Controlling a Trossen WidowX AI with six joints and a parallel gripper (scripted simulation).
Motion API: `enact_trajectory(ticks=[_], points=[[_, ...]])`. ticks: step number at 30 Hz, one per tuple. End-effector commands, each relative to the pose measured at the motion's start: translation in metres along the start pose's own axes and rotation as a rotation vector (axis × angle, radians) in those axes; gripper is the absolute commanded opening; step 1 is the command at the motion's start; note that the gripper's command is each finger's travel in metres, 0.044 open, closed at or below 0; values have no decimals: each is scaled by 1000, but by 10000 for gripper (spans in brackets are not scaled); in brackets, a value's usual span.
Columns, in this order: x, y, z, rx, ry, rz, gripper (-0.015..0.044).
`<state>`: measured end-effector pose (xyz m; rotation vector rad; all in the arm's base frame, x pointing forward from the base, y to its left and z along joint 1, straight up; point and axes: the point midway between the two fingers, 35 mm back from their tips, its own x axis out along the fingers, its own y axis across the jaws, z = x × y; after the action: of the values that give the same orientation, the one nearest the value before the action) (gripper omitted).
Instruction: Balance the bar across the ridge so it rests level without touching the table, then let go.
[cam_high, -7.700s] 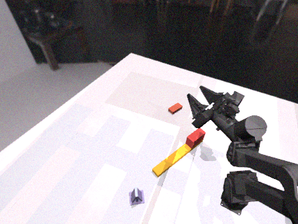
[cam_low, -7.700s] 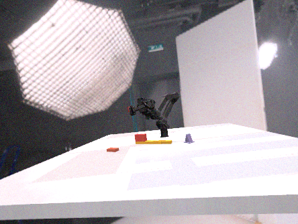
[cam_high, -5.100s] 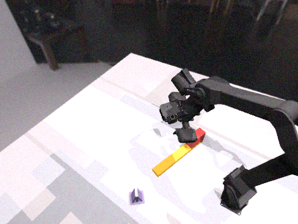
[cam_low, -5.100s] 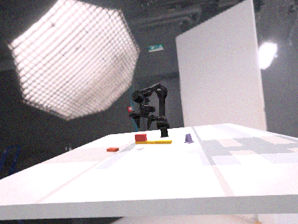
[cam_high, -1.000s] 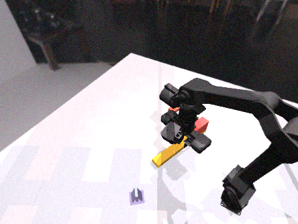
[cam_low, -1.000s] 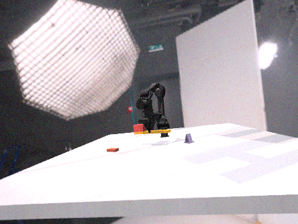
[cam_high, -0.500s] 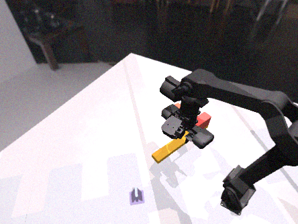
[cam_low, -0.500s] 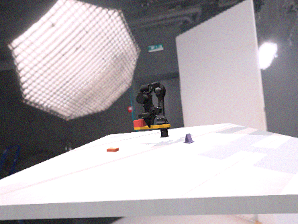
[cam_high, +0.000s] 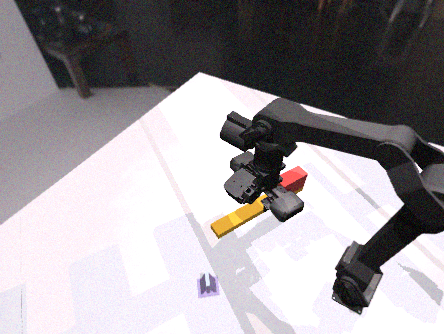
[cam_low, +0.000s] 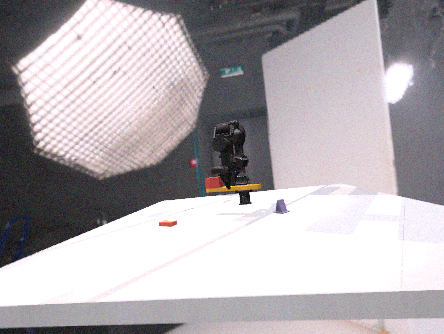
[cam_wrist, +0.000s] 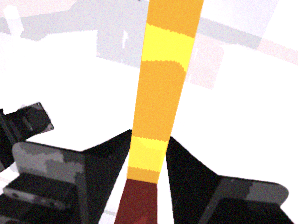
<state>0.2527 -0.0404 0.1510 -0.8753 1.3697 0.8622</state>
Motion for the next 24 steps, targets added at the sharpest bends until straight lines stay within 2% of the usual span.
enact_trajectory(ticks=[1, 24], points=[[-4, -4, 14, 32, 3, -9, 0], [-7, -3, 89, 181, -6, -8, 0]])
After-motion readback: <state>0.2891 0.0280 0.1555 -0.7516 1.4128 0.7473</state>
